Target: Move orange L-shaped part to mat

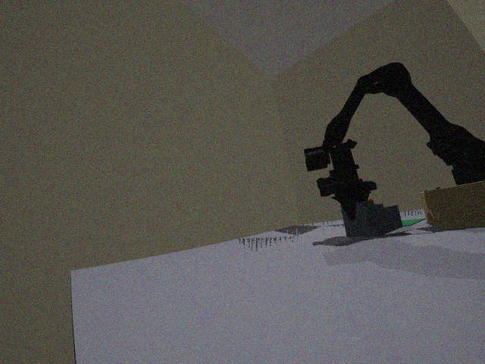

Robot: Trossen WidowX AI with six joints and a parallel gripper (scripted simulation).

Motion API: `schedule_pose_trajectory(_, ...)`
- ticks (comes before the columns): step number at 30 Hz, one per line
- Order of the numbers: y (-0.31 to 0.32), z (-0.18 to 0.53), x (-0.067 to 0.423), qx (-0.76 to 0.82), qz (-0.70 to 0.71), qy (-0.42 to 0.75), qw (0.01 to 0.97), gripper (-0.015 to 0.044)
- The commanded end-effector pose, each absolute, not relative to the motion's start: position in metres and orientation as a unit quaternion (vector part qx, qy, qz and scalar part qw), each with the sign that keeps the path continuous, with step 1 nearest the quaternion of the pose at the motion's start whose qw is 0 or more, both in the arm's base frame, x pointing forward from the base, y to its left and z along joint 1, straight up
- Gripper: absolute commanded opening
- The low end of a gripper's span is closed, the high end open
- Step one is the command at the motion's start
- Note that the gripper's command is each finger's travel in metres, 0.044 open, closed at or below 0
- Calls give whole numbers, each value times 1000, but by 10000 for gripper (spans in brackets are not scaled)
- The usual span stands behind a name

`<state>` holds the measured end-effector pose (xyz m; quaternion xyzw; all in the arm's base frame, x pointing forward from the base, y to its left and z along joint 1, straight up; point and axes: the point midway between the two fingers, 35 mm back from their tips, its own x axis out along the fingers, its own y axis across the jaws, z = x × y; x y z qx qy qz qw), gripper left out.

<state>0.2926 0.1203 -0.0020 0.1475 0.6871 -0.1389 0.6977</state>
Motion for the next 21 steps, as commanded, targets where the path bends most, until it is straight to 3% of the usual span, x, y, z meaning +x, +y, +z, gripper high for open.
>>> schedule_pose_trajectory(1, 123, 6, 295, 147, -140, 687, 698, 180)
schedule_pose_trajectory(8, 112, 94, 289, 147, -141, 687, 698, 180)
schedule_pose_trajectory(21, 113, 99, 291, 152, -138, 682, 702, 180)
